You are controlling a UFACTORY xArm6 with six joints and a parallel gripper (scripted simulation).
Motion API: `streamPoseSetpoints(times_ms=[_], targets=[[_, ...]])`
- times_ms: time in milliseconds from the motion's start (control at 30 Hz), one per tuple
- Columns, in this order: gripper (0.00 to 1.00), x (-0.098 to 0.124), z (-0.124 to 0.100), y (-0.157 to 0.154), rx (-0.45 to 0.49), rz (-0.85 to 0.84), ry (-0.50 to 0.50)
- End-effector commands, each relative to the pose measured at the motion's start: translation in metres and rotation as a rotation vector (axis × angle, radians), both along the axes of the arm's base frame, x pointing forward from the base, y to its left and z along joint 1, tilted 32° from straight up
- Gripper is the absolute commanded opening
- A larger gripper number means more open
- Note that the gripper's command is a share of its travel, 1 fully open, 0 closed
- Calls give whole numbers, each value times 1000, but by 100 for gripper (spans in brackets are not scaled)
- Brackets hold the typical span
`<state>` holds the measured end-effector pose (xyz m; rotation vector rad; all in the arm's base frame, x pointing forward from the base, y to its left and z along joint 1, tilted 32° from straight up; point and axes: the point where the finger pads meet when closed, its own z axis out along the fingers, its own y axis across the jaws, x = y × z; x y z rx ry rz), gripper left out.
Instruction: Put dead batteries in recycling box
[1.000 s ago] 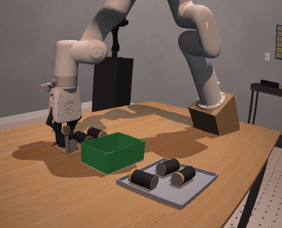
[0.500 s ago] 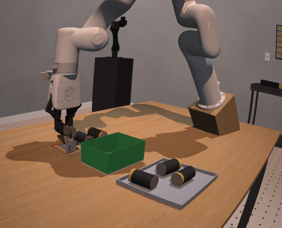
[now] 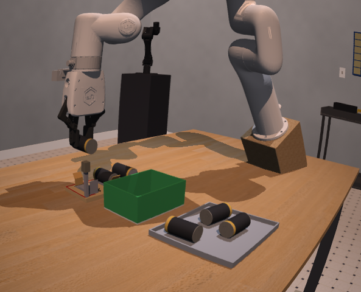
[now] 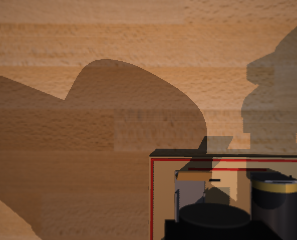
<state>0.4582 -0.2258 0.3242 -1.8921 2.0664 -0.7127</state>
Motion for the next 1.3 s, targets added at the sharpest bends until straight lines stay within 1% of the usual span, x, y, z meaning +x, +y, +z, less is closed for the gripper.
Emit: streamPoseSetpoints(times_ms=[0, 267, 467, 533, 767, 1033, 1100, 1267], targets=[[28, -13, 20, 5, 1, 0, 2], [28, -12, 19, 9, 1, 0, 2], [28, -10, 16, 30, 1, 0, 2], [28, -10, 16, 30, 1, 0, 2], [28, -4, 9, 80, 1, 0, 2], [28, 4, -3, 160, 1, 0, 2], [28, 4, -3, 160, 1, 0, 2], [28, 11, -11, 214, 1, 0, 2]])
